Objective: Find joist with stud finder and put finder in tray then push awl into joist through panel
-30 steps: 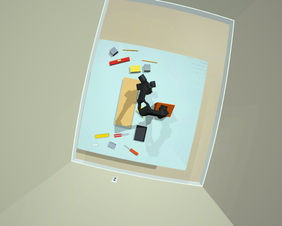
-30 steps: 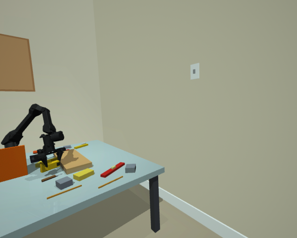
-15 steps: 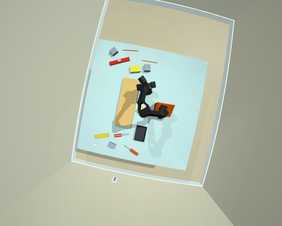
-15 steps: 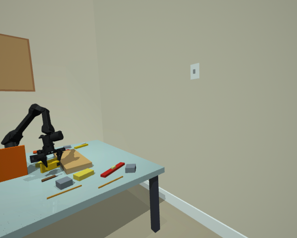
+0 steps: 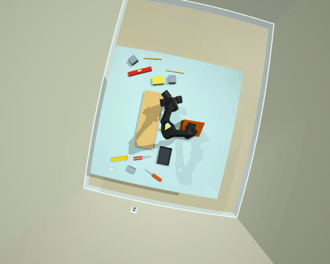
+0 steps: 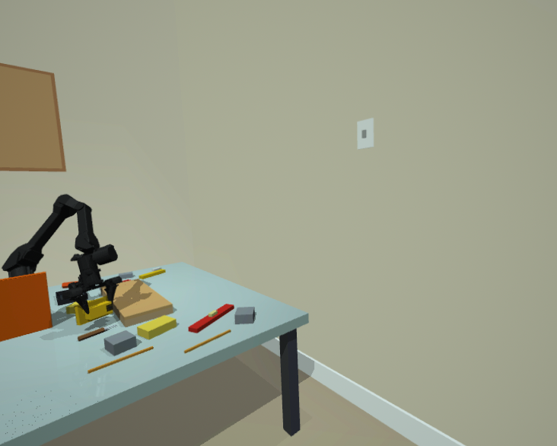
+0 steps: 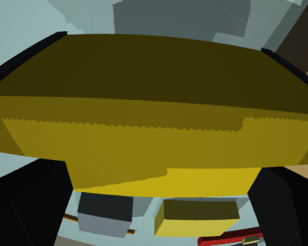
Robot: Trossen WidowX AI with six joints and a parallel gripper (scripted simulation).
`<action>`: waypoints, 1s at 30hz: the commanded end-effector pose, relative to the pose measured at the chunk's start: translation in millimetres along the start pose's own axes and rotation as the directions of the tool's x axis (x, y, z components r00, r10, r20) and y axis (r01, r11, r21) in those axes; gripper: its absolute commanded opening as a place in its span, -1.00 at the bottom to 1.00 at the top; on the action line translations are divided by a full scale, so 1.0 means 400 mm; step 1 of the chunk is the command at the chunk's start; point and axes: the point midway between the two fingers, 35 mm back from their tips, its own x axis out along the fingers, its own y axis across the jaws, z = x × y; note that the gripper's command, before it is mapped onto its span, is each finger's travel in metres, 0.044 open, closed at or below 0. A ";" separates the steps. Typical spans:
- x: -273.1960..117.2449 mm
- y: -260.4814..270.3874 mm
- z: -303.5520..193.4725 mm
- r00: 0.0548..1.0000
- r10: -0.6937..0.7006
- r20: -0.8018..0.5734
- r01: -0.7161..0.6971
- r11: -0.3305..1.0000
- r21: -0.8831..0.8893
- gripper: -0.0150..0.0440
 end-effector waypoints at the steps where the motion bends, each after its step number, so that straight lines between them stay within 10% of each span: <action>1: -0.004 -0.002 -0.002 1.000 0.001 -0.027 -0.001 1.000 0.003 -0.49; 30: 0.000 -0.001 0.008 0.987 0.004 -0.162 -0.004 1.000 0.004 -0.49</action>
